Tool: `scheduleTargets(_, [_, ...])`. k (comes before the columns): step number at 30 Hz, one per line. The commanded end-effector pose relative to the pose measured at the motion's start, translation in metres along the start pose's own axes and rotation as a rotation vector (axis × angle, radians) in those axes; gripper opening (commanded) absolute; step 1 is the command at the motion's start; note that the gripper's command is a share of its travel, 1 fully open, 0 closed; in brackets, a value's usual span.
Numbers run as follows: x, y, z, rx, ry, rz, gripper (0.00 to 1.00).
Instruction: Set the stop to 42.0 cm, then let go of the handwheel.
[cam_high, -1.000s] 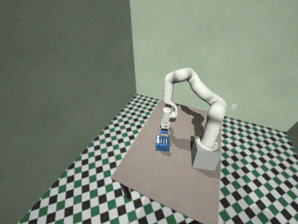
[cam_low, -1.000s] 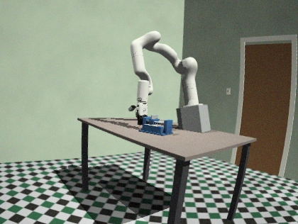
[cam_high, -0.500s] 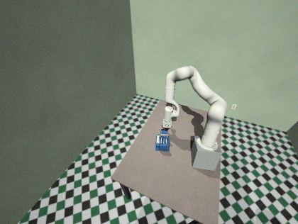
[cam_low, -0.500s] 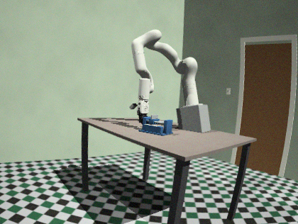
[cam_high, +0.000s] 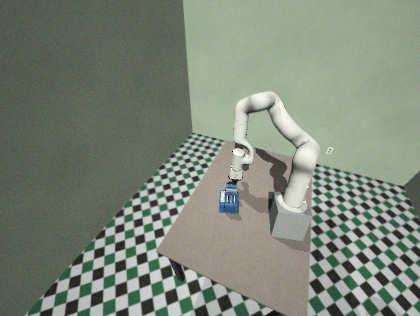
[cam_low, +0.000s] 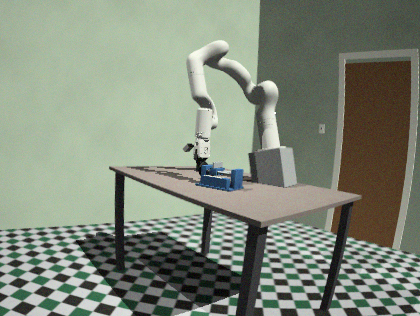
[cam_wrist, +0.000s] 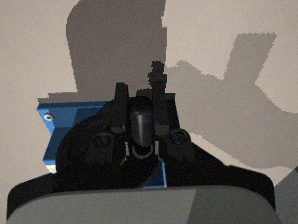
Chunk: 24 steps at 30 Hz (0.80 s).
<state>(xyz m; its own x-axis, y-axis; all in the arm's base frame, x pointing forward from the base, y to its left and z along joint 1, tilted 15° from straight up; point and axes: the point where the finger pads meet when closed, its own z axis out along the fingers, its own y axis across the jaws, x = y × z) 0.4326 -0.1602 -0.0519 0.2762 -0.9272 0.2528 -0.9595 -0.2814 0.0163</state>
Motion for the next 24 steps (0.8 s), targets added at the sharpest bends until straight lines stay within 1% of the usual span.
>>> scheduleTargets(1, [0.0003, -0.0007, -0.0028, 0.000, 0.001, 0.000, 0.06])
scheduleTargets(24, [0.0003, -0.0024, -0.0080, 0.000, 0.001, 0.000, 0.06])
